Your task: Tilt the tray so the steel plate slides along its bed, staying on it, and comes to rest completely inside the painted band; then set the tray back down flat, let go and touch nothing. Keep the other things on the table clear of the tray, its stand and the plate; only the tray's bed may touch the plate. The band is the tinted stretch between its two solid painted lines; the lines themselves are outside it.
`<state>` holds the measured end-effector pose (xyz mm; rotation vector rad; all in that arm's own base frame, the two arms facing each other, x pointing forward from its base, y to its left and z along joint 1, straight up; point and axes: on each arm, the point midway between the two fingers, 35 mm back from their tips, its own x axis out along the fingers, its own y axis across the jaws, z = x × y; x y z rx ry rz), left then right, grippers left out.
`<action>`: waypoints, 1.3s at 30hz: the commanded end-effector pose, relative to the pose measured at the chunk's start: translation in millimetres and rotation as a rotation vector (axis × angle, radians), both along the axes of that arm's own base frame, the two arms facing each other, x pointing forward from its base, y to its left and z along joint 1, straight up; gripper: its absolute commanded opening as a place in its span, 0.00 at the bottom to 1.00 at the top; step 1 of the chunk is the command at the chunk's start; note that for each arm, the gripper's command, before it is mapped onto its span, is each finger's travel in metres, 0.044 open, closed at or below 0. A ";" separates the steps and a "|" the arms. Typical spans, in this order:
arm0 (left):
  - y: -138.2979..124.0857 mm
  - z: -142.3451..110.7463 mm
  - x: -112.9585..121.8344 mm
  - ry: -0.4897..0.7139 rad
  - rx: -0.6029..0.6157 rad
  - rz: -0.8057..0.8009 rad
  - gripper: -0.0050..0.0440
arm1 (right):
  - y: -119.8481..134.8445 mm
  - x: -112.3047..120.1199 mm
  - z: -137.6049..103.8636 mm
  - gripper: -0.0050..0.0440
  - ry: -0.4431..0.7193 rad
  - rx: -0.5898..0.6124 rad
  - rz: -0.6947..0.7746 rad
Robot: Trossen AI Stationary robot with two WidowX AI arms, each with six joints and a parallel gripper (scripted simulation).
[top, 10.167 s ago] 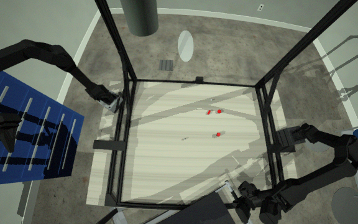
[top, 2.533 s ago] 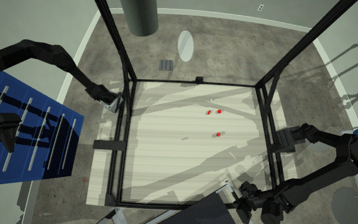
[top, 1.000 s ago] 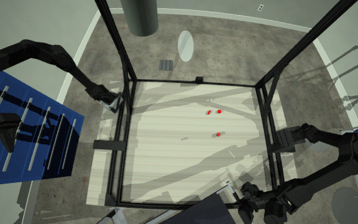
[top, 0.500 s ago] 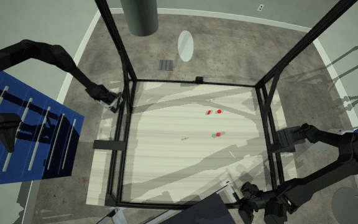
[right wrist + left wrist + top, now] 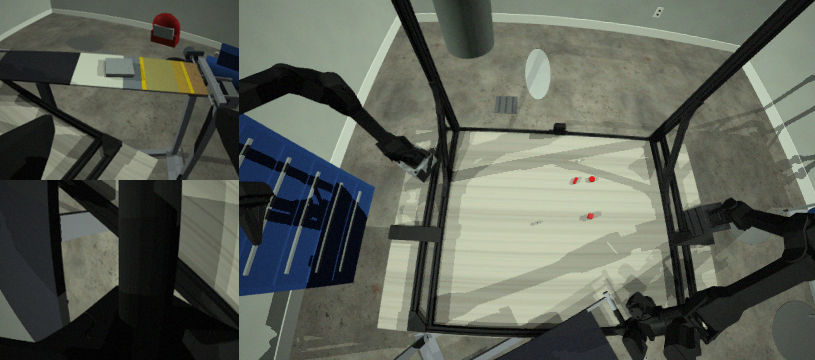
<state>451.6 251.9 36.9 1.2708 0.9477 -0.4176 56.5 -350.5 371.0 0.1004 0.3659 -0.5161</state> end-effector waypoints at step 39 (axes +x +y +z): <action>2.1 22.4 3.2 -0.029 0.013 0.002 0.10 | 0.0 -0.3 0.0 1.00 0.001 -0.002 0.000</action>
